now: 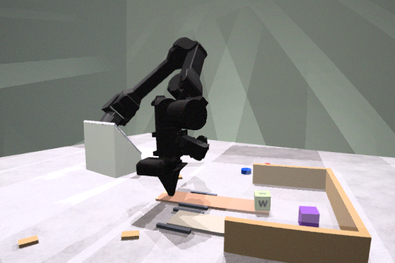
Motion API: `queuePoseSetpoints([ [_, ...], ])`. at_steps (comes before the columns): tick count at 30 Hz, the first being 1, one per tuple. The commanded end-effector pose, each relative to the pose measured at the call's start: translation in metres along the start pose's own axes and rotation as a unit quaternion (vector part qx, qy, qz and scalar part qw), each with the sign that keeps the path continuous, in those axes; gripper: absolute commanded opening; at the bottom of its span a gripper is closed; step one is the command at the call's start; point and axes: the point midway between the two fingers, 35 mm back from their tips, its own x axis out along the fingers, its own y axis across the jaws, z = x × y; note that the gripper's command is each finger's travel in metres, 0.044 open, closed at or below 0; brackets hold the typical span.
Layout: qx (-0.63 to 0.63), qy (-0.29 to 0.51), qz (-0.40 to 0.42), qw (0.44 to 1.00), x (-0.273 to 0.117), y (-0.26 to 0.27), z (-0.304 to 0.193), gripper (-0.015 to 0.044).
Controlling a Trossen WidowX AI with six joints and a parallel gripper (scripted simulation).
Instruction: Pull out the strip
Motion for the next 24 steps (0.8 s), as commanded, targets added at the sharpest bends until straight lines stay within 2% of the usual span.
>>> queuePoseSetpoints([
  [1,0.003,0.015,0.001,1.0,0.006,0.001,-0.015,0.0],
  [24,0.003,0.016,0.001,1.0,0.005,0.002,-0.048,0.0],
])
